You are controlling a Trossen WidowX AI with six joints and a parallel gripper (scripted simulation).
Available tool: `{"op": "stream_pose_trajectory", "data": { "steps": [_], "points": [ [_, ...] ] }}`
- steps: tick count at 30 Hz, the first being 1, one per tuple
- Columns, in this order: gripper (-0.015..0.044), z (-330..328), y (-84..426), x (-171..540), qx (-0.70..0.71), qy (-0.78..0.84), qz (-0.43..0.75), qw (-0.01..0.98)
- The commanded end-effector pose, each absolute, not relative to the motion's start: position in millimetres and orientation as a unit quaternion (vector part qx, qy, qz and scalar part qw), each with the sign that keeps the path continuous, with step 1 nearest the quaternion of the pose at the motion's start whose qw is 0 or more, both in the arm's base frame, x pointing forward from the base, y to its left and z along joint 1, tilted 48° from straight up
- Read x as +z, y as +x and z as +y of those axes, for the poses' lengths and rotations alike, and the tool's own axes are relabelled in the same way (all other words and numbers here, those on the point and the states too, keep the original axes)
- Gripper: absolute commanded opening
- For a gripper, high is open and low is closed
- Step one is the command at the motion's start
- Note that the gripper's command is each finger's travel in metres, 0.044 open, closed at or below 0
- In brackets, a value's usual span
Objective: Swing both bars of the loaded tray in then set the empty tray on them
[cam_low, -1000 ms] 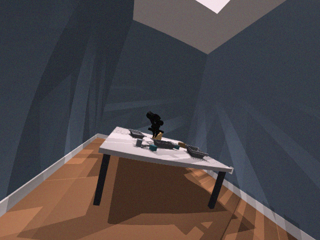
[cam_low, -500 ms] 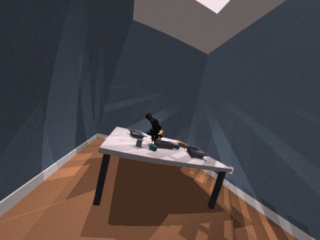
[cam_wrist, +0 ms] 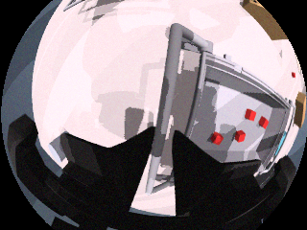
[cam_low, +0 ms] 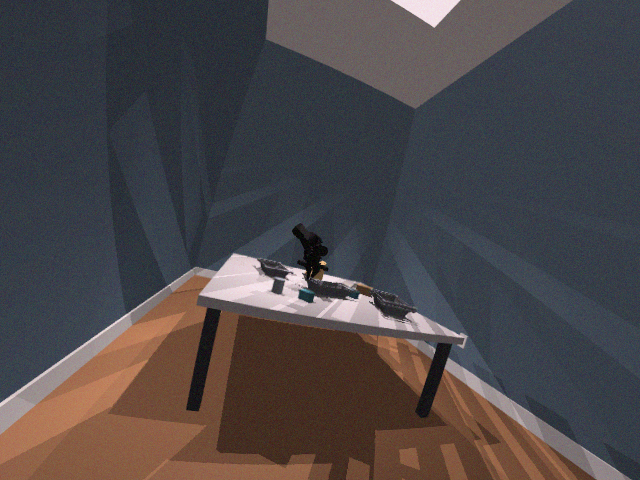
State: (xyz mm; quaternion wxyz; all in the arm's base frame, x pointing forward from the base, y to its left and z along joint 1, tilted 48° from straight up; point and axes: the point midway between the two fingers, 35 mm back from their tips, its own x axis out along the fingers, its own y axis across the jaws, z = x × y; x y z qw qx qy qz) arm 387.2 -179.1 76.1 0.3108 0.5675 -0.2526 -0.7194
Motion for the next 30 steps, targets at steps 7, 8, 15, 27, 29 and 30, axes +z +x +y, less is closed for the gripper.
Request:
{"op": "stream_pose_trajectory", "data": {
  "steps": [7, 8, 15, 27, 29, 30],
  "points": [
    [0.0086, -153.9, 385.0, 58.6, -0.722, 0.572, -0.243, 0.306],
    [0.0086, -152.6, 384.6, 56.8, -0.722, 0.572, -0.243, 0.306],
    [0.0086, -147.2, 379.8, 35.8, -0.722, 0.572, -0.243, 0.306],
    [0.0086, -127.2, 383.3, 48.2, -0.722, 0.572, -0.242, 0.305],
    [0.0086, -121.5, 384.5, 55.2, -0.722, 0.572, -0.242, 0.305],
    [0.0086, -119.9, 384.7, 57.1, -0.722, 0.572, -0.242, 0.305]
  ]
}}
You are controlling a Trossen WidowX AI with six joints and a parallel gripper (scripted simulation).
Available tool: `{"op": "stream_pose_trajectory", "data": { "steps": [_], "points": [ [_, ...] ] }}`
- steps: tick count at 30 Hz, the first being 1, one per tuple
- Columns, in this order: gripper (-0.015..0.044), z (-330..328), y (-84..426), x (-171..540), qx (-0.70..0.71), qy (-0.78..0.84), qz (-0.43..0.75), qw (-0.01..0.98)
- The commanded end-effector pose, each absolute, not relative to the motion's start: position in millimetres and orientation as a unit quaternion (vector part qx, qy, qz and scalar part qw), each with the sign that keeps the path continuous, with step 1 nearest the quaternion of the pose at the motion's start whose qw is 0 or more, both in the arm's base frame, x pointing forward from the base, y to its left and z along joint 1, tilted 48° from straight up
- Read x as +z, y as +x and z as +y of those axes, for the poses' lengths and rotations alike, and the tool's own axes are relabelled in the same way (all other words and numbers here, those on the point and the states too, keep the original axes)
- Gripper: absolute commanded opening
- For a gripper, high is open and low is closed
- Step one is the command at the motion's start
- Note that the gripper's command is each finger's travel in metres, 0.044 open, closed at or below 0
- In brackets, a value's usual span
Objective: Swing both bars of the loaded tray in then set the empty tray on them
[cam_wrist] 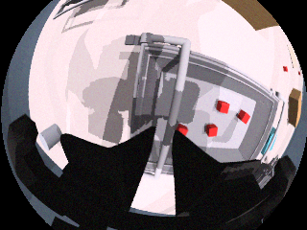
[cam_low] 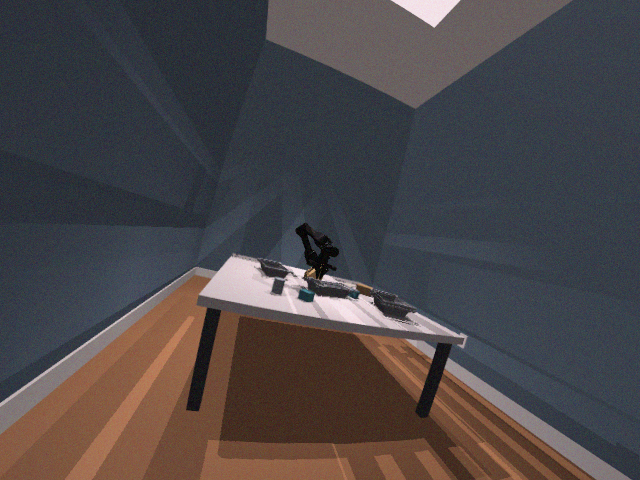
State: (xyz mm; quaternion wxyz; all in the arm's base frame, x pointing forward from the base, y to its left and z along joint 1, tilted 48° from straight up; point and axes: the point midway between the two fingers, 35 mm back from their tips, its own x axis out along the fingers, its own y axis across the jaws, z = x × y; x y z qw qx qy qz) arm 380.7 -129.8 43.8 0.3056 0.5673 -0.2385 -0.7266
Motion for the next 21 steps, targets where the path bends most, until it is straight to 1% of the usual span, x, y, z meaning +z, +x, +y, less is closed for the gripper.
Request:
{"op": "stream_pose_trajectory", "data": {
  "steps": [1, 21],
  "points": [
    [0.0086, -119.4, 384.8, 57.8, -0.722, 0.572, -0.242, 0.305],
    [0.0086, -124.6, 383.2, 50.0, -0.724, 0.57, -0.239, 0.307]
  ]
}}
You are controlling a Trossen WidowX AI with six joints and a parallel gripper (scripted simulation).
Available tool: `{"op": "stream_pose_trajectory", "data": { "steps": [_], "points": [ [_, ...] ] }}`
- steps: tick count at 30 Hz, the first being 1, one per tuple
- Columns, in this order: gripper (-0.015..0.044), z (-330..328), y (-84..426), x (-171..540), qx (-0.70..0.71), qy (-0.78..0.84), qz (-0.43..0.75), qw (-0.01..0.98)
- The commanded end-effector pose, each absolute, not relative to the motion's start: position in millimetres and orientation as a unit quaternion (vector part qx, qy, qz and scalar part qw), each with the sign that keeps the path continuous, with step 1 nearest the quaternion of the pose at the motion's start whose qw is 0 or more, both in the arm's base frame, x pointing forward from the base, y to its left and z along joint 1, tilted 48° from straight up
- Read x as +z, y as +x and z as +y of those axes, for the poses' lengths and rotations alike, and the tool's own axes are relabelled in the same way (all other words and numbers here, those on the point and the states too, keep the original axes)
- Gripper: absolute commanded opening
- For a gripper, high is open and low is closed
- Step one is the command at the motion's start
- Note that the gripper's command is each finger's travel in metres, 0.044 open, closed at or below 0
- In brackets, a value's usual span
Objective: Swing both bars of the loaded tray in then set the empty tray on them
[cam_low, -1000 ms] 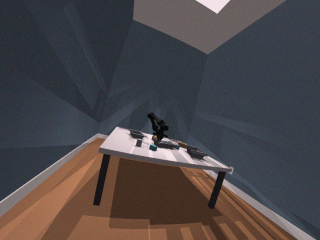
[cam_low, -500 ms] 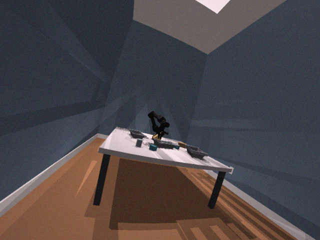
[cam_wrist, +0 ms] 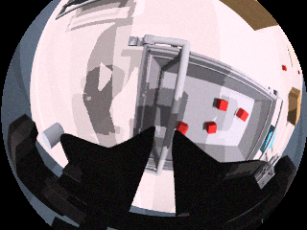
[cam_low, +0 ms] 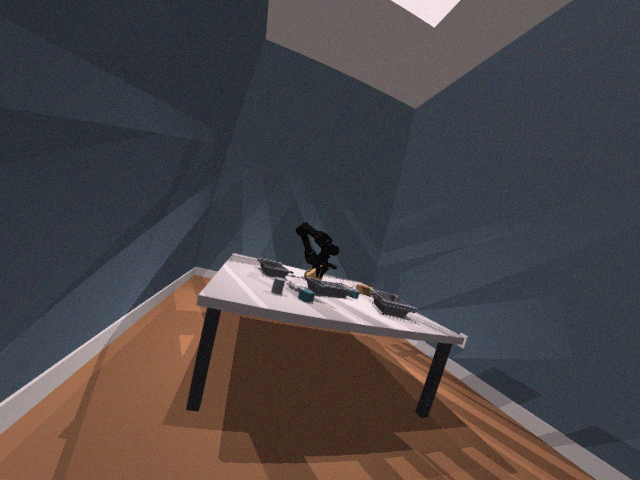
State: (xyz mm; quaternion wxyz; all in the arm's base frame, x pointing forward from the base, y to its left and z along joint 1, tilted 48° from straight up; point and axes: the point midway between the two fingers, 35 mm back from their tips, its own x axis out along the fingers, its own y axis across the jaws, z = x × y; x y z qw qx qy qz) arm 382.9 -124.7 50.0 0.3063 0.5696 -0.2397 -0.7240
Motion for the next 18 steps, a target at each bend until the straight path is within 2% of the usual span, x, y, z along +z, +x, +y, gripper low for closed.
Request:
{"op": "stream_pose_trajectory", "data": {
  "steps": [1, 13, 14, 18],
  "points": [
    [0.0086, -124.6, 383.2, 50.0, -0.724, 0.57, -0.239, 0.307],
    [0.0086, -103.0, 388.0, 73.4, -0.714, 0.586, -0.234, 0.302],
    [0.0086, -118.5, 382.4, 54.7, -0.728, 0.566, -0.229, 0.312],
    [0.0086, -96.0, 385.0, 34.0, -0.757, 0.495, -0.078, 0.42]
  ]
}}
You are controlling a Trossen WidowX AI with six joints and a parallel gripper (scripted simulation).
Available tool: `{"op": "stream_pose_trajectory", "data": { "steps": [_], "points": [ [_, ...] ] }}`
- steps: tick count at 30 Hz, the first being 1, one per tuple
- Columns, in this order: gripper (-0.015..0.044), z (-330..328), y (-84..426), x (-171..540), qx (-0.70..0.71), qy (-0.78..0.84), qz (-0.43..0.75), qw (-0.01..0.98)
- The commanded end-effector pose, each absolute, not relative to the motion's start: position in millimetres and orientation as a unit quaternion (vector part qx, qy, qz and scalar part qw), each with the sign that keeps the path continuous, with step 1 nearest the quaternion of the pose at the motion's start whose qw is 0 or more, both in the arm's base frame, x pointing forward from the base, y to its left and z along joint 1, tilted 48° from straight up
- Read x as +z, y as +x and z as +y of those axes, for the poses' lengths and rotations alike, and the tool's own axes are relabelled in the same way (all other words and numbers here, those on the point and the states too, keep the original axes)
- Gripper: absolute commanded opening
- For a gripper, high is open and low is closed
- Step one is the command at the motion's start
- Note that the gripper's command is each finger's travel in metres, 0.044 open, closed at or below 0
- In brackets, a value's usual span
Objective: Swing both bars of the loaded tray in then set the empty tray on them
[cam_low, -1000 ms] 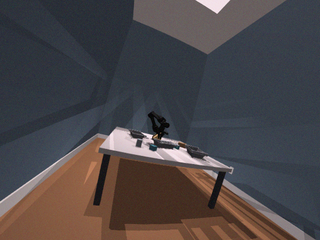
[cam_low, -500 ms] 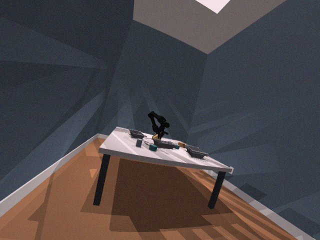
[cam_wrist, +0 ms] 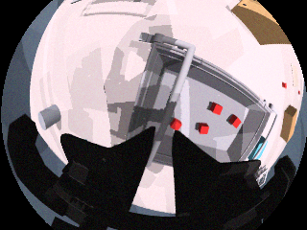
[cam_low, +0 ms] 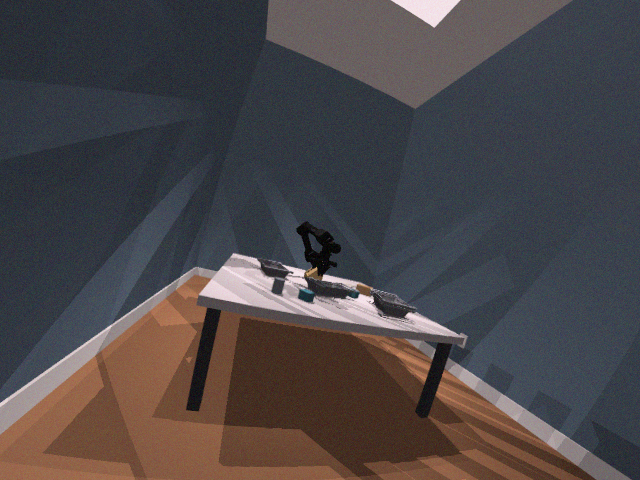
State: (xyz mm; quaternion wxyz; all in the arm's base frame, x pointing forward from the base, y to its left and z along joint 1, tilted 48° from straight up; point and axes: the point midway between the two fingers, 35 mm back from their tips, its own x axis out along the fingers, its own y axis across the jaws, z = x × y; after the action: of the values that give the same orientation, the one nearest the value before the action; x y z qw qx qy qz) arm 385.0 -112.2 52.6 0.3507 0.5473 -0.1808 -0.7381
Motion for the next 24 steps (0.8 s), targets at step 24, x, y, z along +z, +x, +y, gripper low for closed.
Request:
{"op": "stream_pose_trajectory", "data": {
  "steps": [24],
  "points": [
    [0.0086, 21.5, 367.9, -76.1, -0.483, -0.063, 0.585, 0.648]
  ]
}}
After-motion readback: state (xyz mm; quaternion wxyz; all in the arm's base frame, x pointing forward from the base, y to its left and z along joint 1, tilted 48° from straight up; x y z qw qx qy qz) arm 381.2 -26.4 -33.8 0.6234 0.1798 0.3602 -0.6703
